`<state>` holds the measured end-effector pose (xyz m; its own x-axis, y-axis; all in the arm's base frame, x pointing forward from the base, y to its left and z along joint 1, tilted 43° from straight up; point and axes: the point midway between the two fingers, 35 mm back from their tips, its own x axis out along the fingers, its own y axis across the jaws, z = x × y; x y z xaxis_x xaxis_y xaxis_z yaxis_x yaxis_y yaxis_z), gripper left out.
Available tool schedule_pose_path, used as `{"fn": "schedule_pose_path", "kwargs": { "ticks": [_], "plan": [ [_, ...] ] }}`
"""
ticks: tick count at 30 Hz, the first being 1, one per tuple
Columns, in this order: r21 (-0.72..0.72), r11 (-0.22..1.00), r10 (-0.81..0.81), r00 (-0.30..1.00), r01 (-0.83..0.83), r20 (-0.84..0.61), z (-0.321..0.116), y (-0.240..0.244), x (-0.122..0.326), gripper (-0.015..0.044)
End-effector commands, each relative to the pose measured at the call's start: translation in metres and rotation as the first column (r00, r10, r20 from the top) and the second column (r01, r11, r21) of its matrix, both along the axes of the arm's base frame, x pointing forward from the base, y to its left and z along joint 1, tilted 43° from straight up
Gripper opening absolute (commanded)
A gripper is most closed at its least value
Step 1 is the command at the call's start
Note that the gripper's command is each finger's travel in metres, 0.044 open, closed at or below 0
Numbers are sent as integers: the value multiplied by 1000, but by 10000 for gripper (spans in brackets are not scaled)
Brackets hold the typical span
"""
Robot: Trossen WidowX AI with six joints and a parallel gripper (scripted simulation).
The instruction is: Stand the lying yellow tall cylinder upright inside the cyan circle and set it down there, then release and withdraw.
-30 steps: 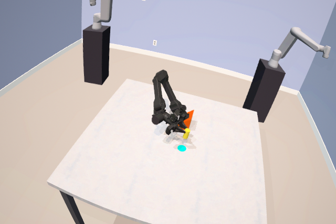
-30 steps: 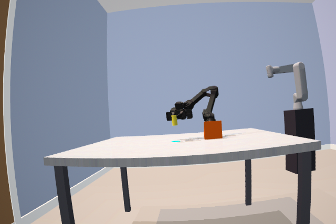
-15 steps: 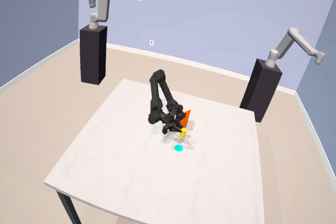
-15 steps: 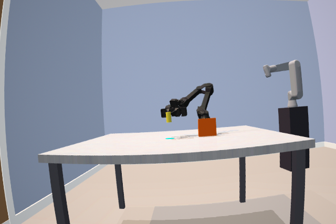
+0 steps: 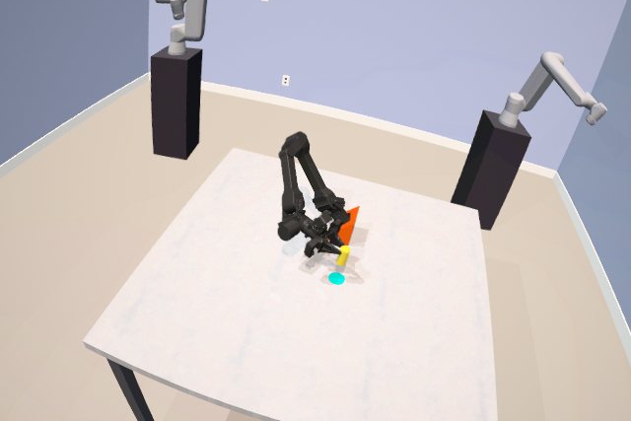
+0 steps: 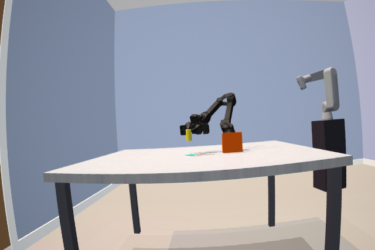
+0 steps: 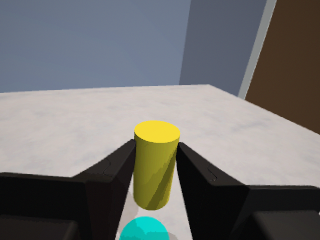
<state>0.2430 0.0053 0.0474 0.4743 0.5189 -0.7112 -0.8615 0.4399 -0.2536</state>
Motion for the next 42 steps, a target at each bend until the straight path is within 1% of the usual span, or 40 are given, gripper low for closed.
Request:
{"fn": "schedule_pose_path", "kwargs": {
  "ticks": [1,15,24,36,42],
  "plan": [
    [2,1000,6,1000,-6,5,-10,-10,-1,105],
    [8,1000,4,1000,-4,8,-45,-41,-11,105],
    [4,1000,-1,1000,1,-2,-60,-56,-14,105],
    [3,1000,-2,1000,2,-4,-62,-57,-15,105],
    [3,1000,-2,1000,2,-4,-62,-57,-15,263]
  ]
}}
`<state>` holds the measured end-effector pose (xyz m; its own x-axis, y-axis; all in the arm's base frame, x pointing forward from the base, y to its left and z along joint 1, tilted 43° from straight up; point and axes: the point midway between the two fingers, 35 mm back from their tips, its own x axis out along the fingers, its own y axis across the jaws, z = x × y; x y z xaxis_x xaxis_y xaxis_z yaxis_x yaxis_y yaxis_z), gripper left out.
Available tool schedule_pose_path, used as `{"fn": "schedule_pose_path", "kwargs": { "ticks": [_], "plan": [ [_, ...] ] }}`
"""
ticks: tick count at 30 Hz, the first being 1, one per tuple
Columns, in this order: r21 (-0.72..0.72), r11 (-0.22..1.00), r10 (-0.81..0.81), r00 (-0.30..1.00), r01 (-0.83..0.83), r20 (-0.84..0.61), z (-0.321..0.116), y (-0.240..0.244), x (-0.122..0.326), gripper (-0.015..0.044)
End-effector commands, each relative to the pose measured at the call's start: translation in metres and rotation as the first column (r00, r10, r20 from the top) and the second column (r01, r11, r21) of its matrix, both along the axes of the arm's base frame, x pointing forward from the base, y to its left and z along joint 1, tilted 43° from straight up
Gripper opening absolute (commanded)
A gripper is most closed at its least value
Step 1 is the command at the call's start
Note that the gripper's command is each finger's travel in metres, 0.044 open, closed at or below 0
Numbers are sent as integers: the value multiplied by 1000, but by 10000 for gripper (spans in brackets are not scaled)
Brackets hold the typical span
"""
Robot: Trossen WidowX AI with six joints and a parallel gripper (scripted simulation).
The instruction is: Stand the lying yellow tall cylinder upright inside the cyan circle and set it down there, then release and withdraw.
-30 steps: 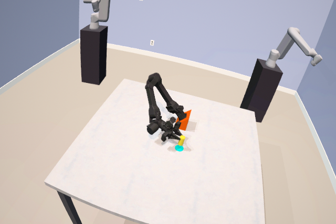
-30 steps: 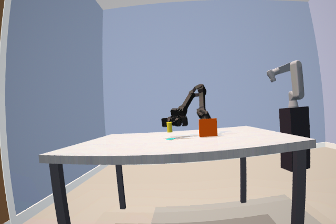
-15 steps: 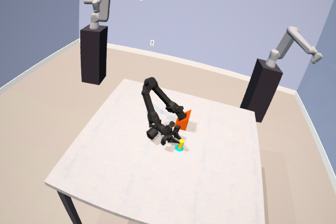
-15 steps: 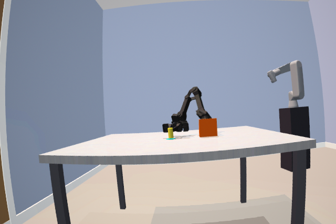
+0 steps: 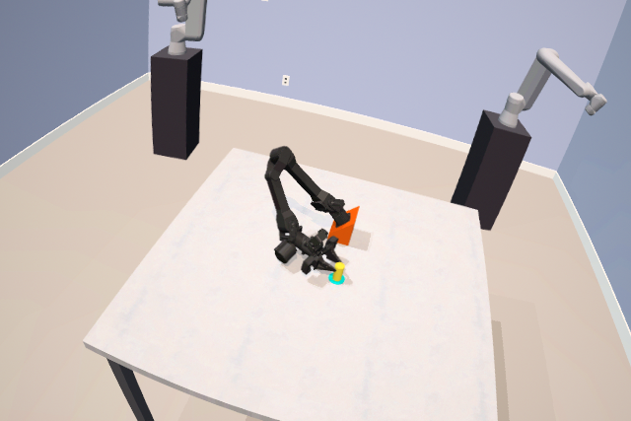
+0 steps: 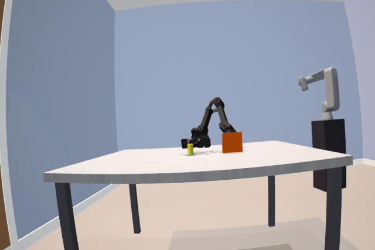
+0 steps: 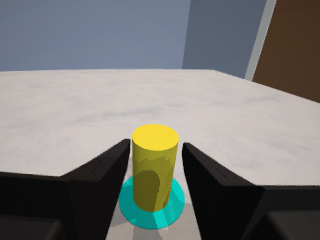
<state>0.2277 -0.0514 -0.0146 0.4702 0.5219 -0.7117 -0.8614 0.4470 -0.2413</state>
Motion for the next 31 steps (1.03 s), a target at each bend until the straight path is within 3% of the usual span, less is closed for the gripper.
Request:
{"fn": "schedule_pose_path", "kwargs": {
  "ticks": [1,6,31],
  "plan": [
    [-5,1000,4,1000,-4,6,0,-1,1,289],
    [-5,1000,4,1000,-4,6,0,-1,1,400],
    [3,1000,8,1000,-8,13,64,61,13,400]
  ]
}}
